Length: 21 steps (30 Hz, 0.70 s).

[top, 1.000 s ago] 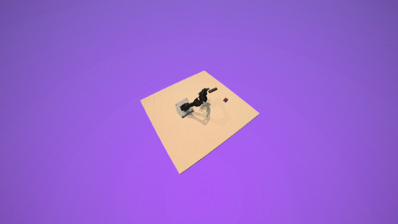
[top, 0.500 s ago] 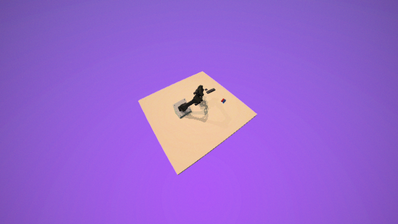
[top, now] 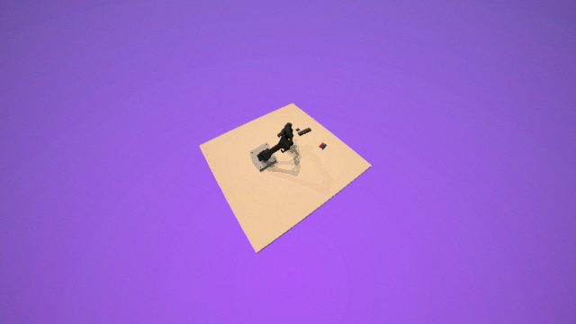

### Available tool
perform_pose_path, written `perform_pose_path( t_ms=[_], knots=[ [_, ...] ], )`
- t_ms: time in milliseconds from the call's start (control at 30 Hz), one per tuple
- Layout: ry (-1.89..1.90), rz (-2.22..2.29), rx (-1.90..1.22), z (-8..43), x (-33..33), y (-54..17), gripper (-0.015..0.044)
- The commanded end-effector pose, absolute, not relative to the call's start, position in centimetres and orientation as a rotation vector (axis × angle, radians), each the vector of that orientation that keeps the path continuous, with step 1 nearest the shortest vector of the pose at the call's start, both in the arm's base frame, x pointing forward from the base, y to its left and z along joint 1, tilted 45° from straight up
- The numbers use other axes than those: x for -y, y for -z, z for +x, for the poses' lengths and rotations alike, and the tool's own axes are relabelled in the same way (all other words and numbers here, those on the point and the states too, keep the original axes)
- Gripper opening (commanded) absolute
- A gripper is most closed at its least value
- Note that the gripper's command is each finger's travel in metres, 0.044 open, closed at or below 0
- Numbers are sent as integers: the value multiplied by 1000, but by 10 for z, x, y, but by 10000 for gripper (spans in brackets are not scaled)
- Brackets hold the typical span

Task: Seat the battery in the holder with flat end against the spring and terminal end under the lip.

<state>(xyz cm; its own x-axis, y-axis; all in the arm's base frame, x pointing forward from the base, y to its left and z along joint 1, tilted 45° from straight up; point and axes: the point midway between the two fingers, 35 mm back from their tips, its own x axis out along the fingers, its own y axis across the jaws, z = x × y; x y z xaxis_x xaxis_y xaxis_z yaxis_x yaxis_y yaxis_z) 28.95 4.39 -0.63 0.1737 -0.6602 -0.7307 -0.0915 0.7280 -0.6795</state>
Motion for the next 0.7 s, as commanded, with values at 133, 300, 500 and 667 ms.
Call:
perform_pose_path(
  t_ms=[133, 300, 500, 667],
  knots=[
    [415, -696, -1287, 293, -34, 16, 79],
    [393, -698, -1234, 295, -28, 21, 79],
    [372, -700, -1179, 296, -20, 25, 79],
    [362, -699, -1165, 297, -19, 26, 79]
  ],
)
